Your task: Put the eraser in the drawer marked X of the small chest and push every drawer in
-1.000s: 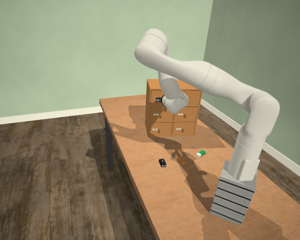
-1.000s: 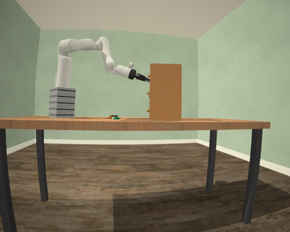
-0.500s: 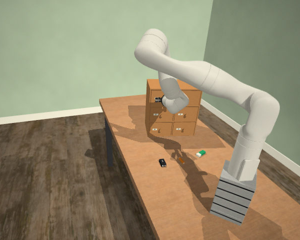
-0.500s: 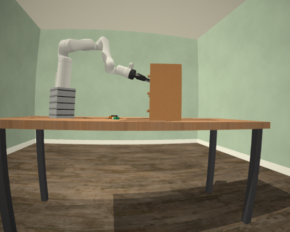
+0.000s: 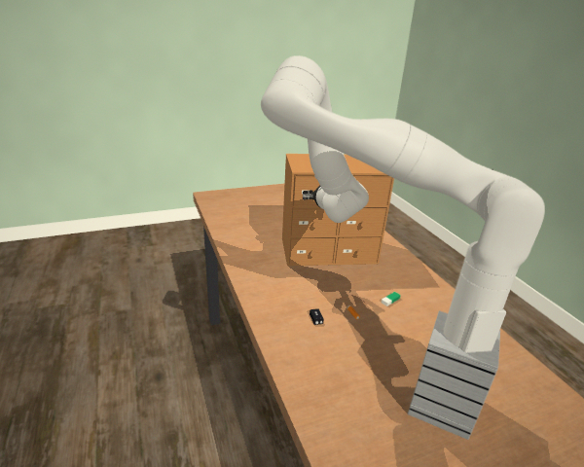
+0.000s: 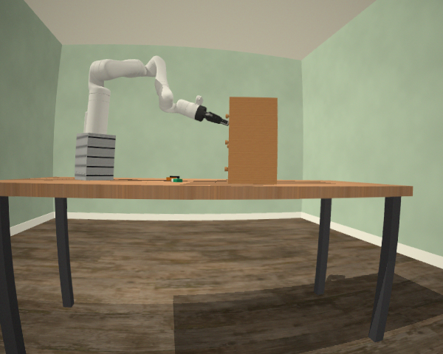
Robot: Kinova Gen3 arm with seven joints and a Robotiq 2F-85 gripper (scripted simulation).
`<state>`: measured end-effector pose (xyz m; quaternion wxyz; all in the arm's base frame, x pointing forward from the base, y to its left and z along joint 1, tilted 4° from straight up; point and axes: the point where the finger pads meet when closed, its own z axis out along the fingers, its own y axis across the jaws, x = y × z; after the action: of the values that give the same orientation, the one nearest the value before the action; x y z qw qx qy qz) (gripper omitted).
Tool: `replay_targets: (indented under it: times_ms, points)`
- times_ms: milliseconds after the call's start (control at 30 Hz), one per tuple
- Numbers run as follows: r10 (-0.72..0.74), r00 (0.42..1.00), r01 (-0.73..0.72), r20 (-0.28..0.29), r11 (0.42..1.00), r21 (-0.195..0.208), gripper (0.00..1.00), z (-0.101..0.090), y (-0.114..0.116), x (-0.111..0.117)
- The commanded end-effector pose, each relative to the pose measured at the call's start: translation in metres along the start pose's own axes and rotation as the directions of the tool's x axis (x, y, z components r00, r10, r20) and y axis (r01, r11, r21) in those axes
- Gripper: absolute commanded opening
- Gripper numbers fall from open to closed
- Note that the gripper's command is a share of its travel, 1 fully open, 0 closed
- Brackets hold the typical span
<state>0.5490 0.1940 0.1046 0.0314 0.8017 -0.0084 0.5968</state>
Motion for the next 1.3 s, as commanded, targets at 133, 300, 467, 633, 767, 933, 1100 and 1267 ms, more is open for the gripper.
replay_targets:
  times_ms: [133,300,467,633,767,933,1100,1267]
  points:
    - [-0.001,1.0,0.001,-0.001,1.0,0.002,0.13,-0.007,-0.001,-0.002]
    - [-0.001,1.0,0.001,-0.001,1.0,0.002,0.13,-0.011,-0.001,-0.003]
    - [-0.001,1.0,0.001,-0.001,1.0,0.002,0.13,-0.017,-0.001,-0.005]
    - [-0.001,1.0,0.001,-0.001,1.0,0.002,0.13,-0.024,-0.001,-0.008]
    - [-0.001,1.0,0.001,-0.001,1.0,0.002,0.13,-0.028,-0.001,-0.009]
    - [-0.001,1.0,0.001,-0.001,1.0,0.002,0.13,-0.034,-0.001,-0.011]
    - [-0.001,1.0,0.001,-0.001,1.0,0.002,0.13,-0.04,-0.001,-0.014]
    - [-0.001,1.0,0.001,-0.001,1.0,0.002,0.13,-0.046,-0.001,-0.016]
